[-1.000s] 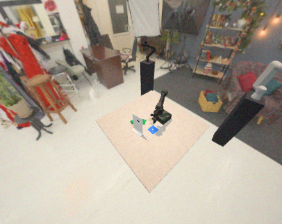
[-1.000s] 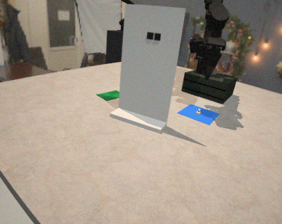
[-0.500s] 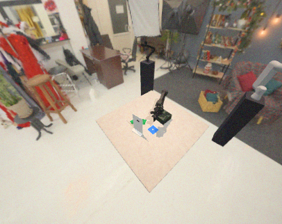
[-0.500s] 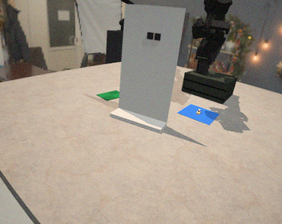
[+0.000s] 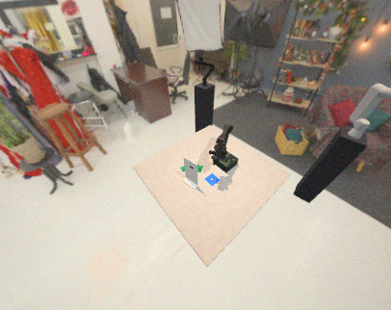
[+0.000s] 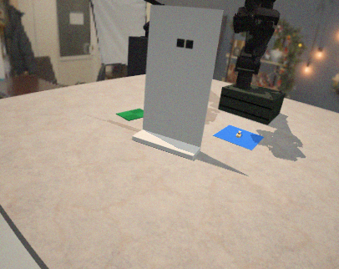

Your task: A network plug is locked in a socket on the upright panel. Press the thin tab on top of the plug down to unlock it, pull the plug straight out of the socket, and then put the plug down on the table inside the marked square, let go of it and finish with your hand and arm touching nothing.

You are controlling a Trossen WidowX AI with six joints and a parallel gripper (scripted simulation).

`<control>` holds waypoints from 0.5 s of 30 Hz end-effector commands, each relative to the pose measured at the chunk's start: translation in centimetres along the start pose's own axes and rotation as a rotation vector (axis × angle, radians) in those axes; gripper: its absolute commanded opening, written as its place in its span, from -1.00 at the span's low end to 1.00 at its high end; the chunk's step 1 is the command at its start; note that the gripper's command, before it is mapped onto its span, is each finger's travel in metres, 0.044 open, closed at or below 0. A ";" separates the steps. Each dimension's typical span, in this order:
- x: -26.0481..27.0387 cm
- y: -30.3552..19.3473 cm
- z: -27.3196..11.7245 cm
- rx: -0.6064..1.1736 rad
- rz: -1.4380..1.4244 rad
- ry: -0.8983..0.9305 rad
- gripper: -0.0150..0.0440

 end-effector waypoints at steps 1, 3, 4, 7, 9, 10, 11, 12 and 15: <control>0.1 0.0 -0.2 -0.004 0.003 0.001 0.48; 0.1 0.0 -0.2 -0.004 0.003 0.001 0.66; 0.1 0.0 -0.2 -0.004 0.003 0.001 0.75; 0.1 0.0 -0.2 -0.004 0.003 0.001 1.00; 0.1 0.0 -0.2 -0.004 0.003 0.001 1.00; 0.1 0.0 -0.2 -0.004 0.003 0.001 1.00; 0.1 0.0 -0.2 -0.004 0.003 0.001 1.00; 0.1 0.0 -0.2 -0.004 0.003 0.001 1.00; 0.1 0.0 -0.2 -0.004 0.003 0.001 1.00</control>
Point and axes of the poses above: the point midway between the two fingers, 35 mm back from their tips, its own z axis out along the fingers, its own x axis across the jaws, y = z × x, the point moved 2 cm from there along -z, back along the fingers, and after that the axes turned 5 degrees about z, right-handed, at the moved point
